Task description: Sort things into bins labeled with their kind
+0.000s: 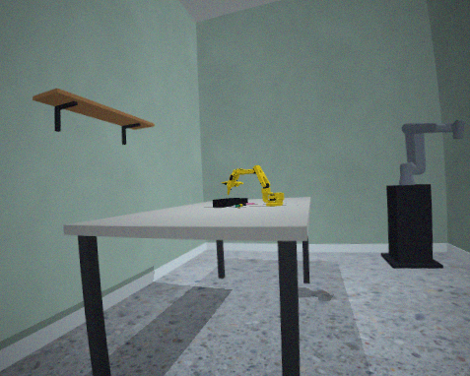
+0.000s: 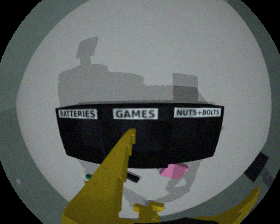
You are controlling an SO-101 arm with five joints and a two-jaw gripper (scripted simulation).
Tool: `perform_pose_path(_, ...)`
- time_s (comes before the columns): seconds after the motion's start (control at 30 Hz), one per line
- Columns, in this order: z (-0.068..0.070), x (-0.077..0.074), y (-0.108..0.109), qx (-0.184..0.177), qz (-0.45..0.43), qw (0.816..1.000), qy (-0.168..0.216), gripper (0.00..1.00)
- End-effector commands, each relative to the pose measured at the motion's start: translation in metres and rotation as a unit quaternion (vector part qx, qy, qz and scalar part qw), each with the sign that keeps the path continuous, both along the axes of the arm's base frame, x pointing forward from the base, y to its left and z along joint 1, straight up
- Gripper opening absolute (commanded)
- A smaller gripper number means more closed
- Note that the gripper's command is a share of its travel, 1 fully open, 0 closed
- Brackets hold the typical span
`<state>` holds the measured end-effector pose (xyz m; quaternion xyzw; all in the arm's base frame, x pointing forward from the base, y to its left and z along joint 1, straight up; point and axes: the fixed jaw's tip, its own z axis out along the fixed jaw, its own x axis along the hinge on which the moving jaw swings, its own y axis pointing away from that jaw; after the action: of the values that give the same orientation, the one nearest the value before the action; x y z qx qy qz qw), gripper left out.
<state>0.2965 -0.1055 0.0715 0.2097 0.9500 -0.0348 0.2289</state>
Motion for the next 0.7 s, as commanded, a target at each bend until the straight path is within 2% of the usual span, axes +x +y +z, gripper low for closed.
perform_pose_path(0.0,0.0128,0.006,0.0016,-0.006,0.001,1.0,-0.023,1.0)
perform_pose_path(0.5,0.0128,0.006,0.0016,-0.006,0.001,1.0,-0.023,1.0)
perform_pose_path(0.53,0.0127,0.0061,0.0085,0.001,0.003,1.0,-0.019,1.0)
perform_pose_path(0.67,0.0127,0.0061,0.0085,0.001,0.003,1.0,-0.019,1.0)
